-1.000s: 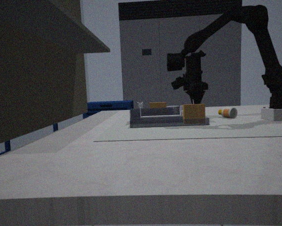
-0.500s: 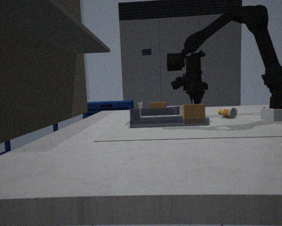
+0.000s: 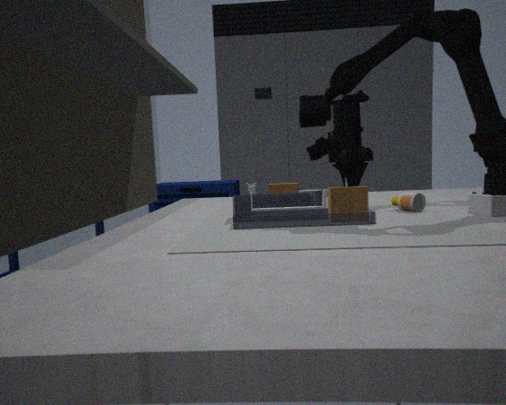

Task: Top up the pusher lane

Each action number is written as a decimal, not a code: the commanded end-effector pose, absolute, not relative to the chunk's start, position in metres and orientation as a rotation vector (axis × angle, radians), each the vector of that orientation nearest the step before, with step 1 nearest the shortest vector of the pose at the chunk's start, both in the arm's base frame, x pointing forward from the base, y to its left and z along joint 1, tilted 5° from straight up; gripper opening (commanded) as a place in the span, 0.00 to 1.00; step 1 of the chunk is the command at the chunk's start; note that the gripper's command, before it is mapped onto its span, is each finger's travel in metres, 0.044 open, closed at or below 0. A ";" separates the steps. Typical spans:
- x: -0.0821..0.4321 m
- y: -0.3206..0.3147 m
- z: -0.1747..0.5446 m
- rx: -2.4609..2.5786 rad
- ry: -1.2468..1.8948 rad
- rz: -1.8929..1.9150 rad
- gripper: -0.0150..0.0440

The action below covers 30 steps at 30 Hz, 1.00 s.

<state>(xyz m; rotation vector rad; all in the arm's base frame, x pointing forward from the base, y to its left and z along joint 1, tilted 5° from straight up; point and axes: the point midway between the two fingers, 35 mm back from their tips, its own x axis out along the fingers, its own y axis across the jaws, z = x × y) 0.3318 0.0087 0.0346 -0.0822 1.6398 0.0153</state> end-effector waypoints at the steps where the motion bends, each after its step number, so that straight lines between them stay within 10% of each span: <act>1: 0.340 0.009 0.038 -0.084 1.608 0.016 0.25; 30: 0.344 0.009 0.038 -0.084 1.608 0.016 0.25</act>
